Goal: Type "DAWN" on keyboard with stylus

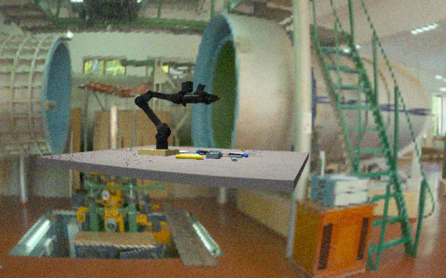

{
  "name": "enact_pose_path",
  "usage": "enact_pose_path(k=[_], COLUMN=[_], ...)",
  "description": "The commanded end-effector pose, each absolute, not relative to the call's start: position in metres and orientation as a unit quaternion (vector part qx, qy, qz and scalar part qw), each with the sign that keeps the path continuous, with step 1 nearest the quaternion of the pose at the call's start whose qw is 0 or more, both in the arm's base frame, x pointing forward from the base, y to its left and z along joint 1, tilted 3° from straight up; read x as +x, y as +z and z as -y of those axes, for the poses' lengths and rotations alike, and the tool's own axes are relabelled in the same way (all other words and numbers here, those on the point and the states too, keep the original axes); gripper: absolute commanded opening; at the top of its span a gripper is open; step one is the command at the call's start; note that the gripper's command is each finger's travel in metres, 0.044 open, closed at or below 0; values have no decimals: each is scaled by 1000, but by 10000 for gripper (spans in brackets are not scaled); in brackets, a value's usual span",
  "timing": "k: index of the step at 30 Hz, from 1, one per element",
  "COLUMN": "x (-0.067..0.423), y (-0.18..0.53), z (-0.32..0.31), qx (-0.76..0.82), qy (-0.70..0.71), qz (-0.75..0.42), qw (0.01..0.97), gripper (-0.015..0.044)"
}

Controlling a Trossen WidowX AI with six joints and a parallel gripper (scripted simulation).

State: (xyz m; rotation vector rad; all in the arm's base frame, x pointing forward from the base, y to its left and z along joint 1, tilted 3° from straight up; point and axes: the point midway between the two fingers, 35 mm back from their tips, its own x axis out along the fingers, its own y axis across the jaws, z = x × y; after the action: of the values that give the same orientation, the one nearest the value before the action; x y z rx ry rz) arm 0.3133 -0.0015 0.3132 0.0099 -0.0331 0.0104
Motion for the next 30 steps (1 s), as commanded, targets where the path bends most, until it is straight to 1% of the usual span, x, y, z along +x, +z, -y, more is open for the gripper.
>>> enact_pose_path(k=[1,3,9,13,17,21,23,30], x=[315,327,363,368,359,341,333,332], y=[311,294,210,155,104,62,51,49], z=[1,0,-6,-10,-14,-18,-19,-20], qx=[5,3,-4,-9,-13,-16,-17,-17], qy=[5,8,21,31,42,53,56,57], qz=[10,-40,-264,-407,-541,-662,-699,-703], qw=[1000,999,964,913,840,747,713,708], gripper=[414,361,204,99,0,0,0,0])
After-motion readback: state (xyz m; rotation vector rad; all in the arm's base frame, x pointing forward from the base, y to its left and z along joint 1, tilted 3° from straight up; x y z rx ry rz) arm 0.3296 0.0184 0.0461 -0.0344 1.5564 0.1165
